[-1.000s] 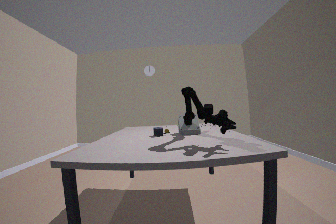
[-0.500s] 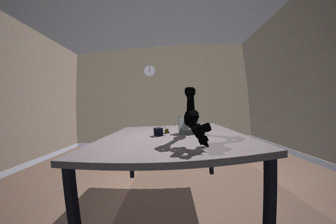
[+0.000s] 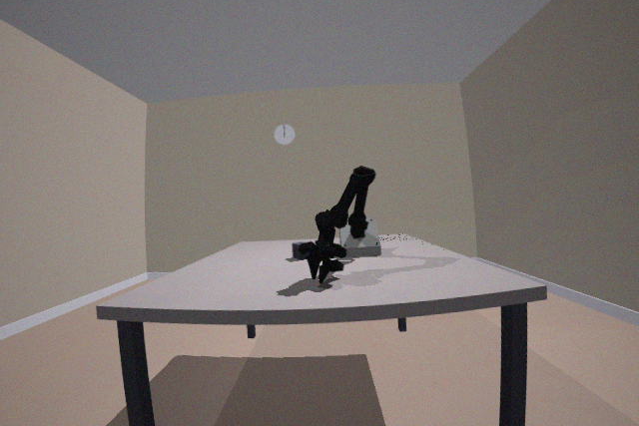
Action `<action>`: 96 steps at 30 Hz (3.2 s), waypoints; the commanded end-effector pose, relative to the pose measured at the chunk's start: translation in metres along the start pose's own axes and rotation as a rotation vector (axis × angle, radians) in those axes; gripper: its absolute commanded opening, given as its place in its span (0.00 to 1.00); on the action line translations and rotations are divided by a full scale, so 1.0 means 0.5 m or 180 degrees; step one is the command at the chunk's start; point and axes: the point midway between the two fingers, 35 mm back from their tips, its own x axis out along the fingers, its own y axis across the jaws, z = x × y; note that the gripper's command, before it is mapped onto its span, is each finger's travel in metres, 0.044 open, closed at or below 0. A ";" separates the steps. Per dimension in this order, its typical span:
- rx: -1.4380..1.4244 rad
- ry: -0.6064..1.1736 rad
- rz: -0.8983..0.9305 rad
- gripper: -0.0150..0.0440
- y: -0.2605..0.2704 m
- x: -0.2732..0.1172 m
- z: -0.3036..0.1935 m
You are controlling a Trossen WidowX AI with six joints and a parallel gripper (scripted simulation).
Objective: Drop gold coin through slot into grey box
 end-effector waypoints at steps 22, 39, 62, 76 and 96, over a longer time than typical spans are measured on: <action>0.2090 0.2699 0.0928 0.53 0.159 -0.370 -0.635; 0.5340 0.2600 0.0814 0.53 0.421 -0.751 -0.641; 0.5595 0.2460 0.0718 0.53 0.499 -0.690 -0.651; 0.5597 0.2461 0.0715 0.53 0.526 -0.655 -0.663; 0.5597 0.2448 0.0719 0.53 0.561 -0.609 -0.672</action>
